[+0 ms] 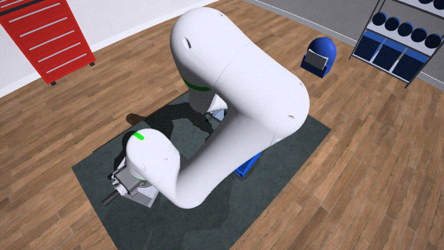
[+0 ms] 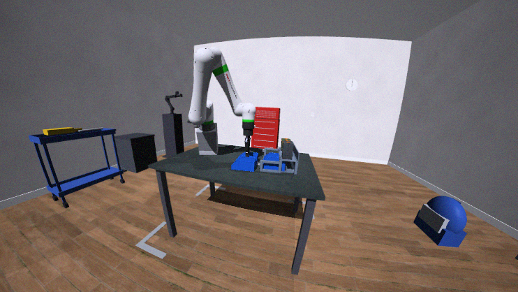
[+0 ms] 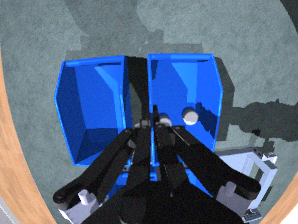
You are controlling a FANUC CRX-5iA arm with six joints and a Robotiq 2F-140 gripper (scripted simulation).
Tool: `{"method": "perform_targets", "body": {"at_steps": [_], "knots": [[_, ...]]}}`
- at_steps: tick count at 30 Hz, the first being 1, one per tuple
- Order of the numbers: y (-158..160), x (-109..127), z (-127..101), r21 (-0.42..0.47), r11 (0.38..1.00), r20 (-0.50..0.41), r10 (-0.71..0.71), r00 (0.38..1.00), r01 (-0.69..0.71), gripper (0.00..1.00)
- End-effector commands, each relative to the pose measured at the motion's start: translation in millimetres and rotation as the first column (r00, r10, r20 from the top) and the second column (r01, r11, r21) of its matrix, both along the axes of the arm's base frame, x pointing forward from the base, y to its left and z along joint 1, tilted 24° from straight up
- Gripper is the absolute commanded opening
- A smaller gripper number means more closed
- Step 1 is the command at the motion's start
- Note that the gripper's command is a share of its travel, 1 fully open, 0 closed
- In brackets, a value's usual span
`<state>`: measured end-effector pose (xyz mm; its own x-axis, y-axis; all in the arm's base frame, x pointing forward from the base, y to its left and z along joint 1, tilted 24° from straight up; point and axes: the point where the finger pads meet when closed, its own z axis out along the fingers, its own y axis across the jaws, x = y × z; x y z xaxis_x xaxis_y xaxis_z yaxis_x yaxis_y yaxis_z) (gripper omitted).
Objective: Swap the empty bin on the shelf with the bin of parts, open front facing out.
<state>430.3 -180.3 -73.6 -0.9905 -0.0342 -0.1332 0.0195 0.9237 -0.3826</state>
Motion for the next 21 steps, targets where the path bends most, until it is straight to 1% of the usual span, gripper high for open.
{"method": "perform_targets", "body": {"at_steps": [1,10,21], "knots": [[0.2,0.5,0.4,0.000,1.000,0.001,0.000,1.000,0.000,0.10],[1.1,0.2,2.6,0.000,1.000,0.001,0.000,1.000,0.000,0.10],[10.9,-3.3,26.0,0.000,1.000,0.001,0.000,1.000,0.000,0.10]]}}
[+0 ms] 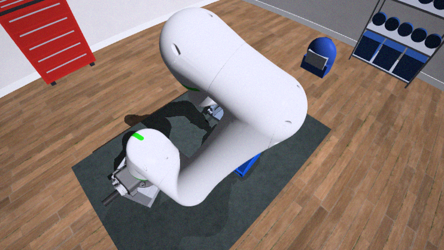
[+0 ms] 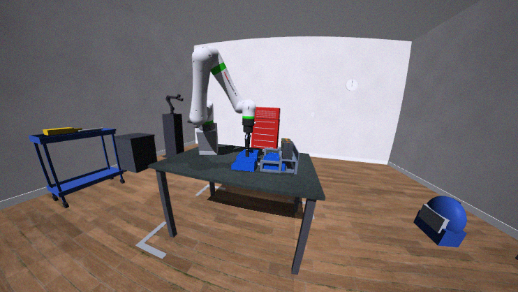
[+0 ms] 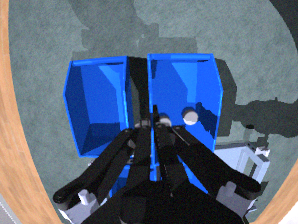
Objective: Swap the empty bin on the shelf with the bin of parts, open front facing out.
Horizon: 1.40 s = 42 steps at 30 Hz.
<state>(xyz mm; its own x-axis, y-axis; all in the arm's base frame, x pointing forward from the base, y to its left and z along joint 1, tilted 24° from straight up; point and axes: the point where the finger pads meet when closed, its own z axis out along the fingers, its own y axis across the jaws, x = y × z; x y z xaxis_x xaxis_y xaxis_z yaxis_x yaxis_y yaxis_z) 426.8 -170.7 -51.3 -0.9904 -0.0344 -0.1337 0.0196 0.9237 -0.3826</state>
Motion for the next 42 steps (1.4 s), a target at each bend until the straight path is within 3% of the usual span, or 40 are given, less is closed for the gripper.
{"method": "perform_targets", "body": {"at_steps": [1,24,42], "knots": [[1.3,0.1,3.6,0.000,1.000,0.000,0.000,1.000,0.000,0.10],[9.8,-1.2,7.7,0.000,1.000,0.000,0.000,1.000,0.000,0.10],[115.7,-7.1,-40.9,0.000,1.000,0.000,0.001,1.000,-0.001,0.10]]}}
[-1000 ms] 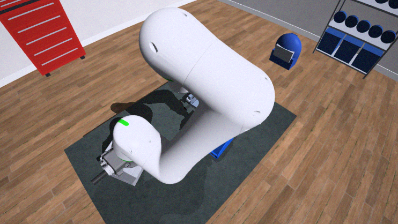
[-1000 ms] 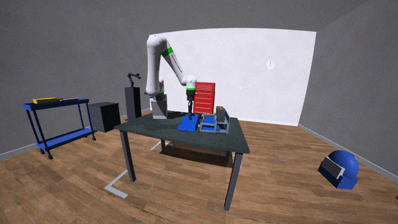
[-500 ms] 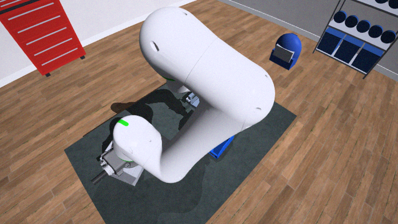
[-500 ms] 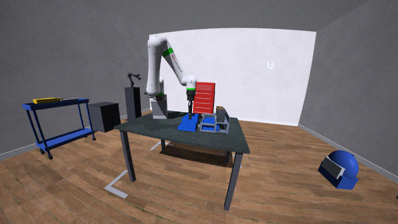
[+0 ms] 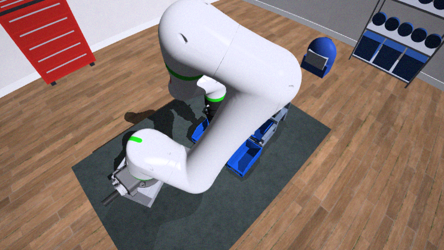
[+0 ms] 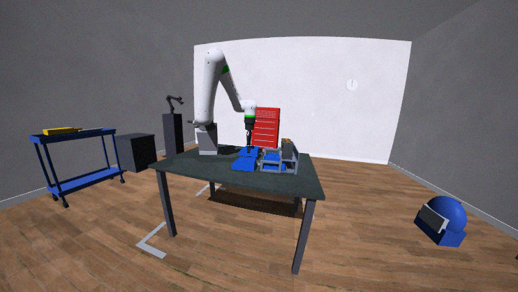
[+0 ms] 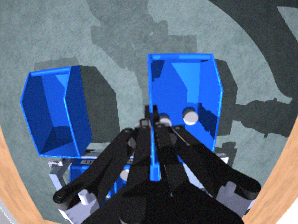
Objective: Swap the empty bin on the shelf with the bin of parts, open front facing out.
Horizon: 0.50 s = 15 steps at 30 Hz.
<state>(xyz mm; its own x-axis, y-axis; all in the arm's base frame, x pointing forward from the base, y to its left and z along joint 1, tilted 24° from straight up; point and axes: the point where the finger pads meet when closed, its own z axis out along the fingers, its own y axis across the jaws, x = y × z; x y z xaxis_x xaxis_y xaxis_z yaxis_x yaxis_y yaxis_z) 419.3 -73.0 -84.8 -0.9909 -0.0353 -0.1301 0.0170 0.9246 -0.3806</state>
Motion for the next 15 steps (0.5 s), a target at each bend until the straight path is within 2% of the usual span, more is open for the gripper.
{"method": "perform_targets", "body": {"at_steps": [1,15], "knots": [[21.7,0.2,-9.0,-0.002,1.000,0.004,-0.001,1.000,0.001,0.10],[27.6,-0.2,-11.7,-0.002,1.000,0.004,-0.001,1.000,0.001,0.10]]}}
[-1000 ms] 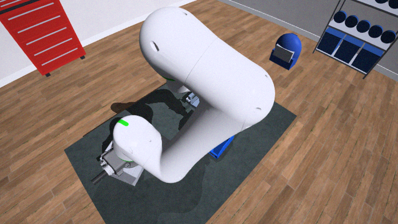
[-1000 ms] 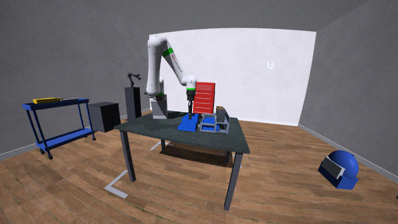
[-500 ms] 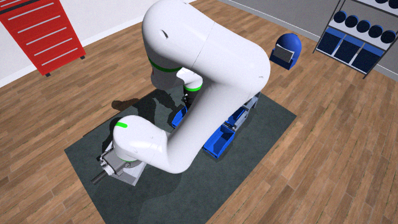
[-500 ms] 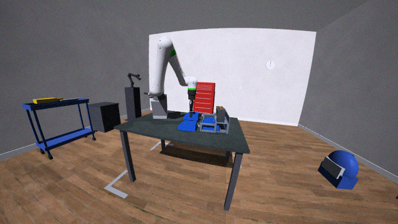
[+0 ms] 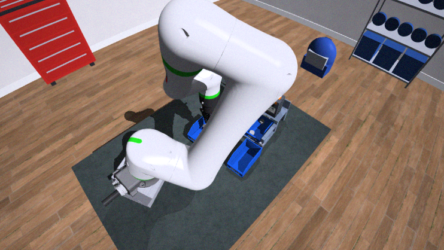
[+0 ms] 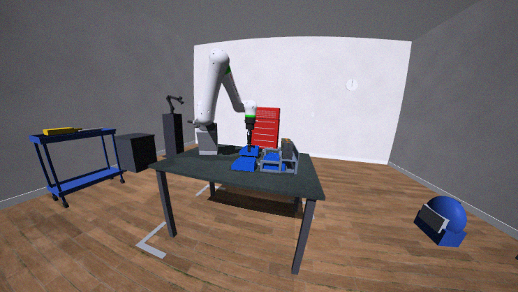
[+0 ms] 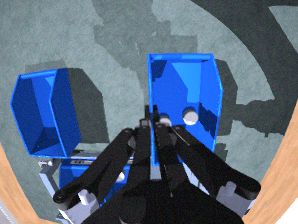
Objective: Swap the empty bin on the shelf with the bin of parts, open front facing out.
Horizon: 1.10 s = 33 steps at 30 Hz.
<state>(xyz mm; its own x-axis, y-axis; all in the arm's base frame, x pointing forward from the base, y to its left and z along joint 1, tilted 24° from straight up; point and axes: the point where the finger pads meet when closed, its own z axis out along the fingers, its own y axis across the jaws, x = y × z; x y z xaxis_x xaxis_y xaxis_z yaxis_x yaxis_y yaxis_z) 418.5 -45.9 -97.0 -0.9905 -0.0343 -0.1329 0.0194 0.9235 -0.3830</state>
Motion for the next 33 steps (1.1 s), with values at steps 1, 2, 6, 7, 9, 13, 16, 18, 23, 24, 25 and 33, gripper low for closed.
{"method": "perform_targets", "body": {"at_steps": [1,2,6,7,9,13,16,18,23,24,25,33], "knots": [[0.5,0.6,0.4,0.000,1.000,0.001,0.001,1.000,-0.001,0.10],[0.5,0.6,0.4,0.000,1.000,0.001,0.001,1.000,-0.001,0.10],[0.7,5.5,1.0,0.000,1.000,0.001,0.001,1.000,-0.001,0.10],[0.8,9.0,1.5,0.000,1.000,0.001,0.001,1.000,-0.001,0.10],[1.2,18.0,2.7,0.000,1.000,0.001,0.001,1.000,-0.001,0.10],[1.6,27.7,4.0,0.000,1.000,0.001,0.001,1.000,-0.001,0.10],[2.0,37.8,5.4,0.000,1.000,0.001,0.001,1.000,-0.001,0.10],[2.1,40.0,5.7,0.000,1.000,0.001,0.001,1.000,-0.001,0.10],[2.1,40.1,5.7,0.000,1.000,0.001,0.001,1.000,-0.001,0.10],[2.1,40.1,5.7,0.000,1.000,0.001,0.001,1.000,-0.001,0.10],[2.1,40.1,5.7,0.000,1.000,0.001,0.001,1.000,-0.001,0.10],[2.1,40.4,6.0,0.000,1.000,-0.003,-0.001,1.000,0.001,0.10]]}}
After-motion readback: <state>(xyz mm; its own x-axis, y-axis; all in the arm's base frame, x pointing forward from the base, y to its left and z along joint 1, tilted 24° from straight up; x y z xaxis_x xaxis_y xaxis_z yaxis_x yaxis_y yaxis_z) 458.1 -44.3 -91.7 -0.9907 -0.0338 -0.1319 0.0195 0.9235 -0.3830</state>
